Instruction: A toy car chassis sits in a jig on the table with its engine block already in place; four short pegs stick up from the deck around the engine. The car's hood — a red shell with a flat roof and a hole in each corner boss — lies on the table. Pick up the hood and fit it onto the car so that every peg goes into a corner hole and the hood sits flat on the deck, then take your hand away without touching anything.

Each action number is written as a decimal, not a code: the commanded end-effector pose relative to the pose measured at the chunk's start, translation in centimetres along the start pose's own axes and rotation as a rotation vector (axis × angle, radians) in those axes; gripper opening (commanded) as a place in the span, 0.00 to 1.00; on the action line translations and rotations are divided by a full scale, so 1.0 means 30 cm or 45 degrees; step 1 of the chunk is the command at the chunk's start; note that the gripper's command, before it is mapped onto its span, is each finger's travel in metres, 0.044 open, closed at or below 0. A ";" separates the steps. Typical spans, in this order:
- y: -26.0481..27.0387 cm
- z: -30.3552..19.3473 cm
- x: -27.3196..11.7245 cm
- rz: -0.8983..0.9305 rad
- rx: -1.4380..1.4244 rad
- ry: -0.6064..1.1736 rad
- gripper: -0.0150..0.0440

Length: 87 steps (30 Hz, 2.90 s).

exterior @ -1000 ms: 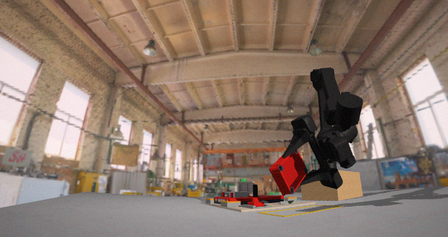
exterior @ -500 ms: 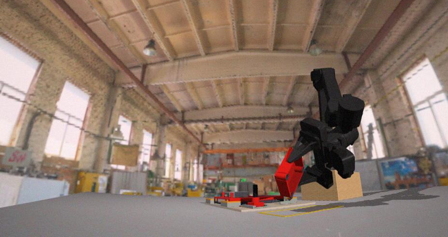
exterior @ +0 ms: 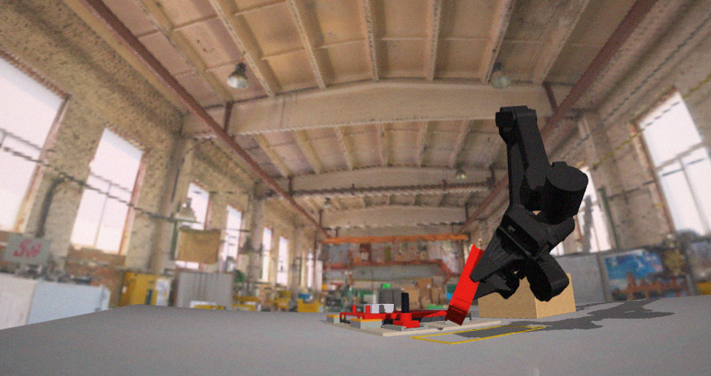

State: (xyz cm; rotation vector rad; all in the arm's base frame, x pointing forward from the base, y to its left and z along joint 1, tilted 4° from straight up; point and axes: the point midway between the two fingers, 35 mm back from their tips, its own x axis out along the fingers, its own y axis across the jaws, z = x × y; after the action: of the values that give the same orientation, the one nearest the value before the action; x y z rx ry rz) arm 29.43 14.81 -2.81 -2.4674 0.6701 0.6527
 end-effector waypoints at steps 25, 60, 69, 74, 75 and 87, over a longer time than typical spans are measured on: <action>0.027 0.069 0.009 -0.009 -0.404 0.028 0.74; -0.017 0.020 -0.295 0.015 -0.524 -0.019 1.00; -0.017 0.021 -0.287 0.035 -0.444 -0.042 0.82; -0.018 0.026 -0.235 0.210 0.141 -0.175 1.00; -0.018 0.027 -0.226 0.253 0.263 -0.194 1.00; -0.035 -0.013 -0.118 0.851 1.731 -0.182 1.00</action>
State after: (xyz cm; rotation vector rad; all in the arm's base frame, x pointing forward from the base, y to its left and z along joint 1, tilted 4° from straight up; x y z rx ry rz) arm 26.17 17.06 0.04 -1.4710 1.1364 0.5724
